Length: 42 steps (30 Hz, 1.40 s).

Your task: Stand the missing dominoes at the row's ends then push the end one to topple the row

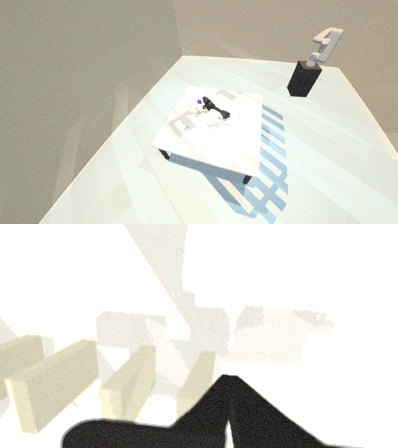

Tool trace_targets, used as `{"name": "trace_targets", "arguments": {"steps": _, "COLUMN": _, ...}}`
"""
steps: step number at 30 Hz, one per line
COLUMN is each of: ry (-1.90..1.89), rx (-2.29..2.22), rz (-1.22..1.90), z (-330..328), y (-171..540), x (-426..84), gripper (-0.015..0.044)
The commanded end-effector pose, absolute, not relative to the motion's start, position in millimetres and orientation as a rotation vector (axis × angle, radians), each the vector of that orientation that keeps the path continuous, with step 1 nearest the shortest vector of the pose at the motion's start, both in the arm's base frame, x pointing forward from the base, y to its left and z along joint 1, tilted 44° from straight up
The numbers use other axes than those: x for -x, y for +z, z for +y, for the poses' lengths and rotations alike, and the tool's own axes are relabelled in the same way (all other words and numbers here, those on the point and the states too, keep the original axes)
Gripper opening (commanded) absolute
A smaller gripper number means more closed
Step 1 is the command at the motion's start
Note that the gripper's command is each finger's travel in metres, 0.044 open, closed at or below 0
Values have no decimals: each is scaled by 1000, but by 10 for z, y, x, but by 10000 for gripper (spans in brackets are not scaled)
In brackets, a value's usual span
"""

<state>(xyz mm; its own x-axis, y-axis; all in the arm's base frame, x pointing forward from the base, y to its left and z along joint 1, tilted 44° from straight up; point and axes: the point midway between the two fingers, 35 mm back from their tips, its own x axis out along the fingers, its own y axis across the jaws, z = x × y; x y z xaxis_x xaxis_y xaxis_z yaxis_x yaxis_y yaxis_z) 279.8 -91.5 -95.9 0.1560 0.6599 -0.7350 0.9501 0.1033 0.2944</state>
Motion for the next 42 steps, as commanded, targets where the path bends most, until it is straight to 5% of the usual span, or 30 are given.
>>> {"name": "trace_targets", "arguments": {"steps": 1, "ry": -454, "rx": -1633, "rz": 1579, "z": -894, "y": -933, "x": -2875, "gripper": 0}}
{"name": "trace_targets", "arguments": {"steps": 42, "ry": -454, "rx": -1632, "rz": 1579, "z": -1251, "y": -410, "x": -3002, "gripper": 0}}
